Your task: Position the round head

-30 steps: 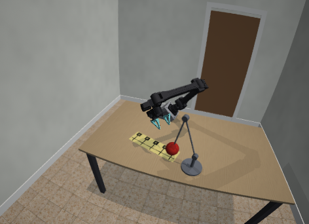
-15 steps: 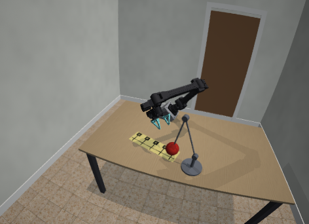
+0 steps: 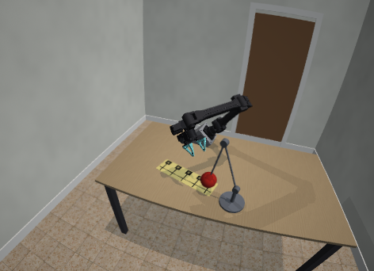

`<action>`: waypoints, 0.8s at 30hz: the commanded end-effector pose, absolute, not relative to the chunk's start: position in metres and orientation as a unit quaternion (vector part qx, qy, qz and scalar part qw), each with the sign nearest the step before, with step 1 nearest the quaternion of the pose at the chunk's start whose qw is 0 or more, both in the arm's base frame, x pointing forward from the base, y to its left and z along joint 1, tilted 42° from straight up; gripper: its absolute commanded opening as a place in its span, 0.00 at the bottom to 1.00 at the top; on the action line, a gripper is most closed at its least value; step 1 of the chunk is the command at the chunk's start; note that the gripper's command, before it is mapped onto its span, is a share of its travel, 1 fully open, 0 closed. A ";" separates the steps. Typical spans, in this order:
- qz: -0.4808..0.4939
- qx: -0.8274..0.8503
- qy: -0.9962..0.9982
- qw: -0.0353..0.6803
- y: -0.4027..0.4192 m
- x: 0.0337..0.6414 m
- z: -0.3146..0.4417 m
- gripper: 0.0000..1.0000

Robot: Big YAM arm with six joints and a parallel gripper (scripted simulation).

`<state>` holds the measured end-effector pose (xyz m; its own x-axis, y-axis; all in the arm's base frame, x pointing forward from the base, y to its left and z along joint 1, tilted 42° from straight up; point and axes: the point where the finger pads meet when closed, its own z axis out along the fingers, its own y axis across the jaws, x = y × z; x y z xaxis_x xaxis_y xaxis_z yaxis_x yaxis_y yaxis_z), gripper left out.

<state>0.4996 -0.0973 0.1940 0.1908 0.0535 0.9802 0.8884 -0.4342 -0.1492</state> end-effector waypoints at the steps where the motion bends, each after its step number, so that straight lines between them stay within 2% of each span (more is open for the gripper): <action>1: -0.535 -0.628 -0.376 0.422 -0.114 0.505 0.215 1.00; 13: -0.530 -0.662 -0.357 0.392 -0.119 0.508 0.223 1.00; 24: -0.531 -0.629 -0.374 0.427 -0.105 0.502 0.204 1.00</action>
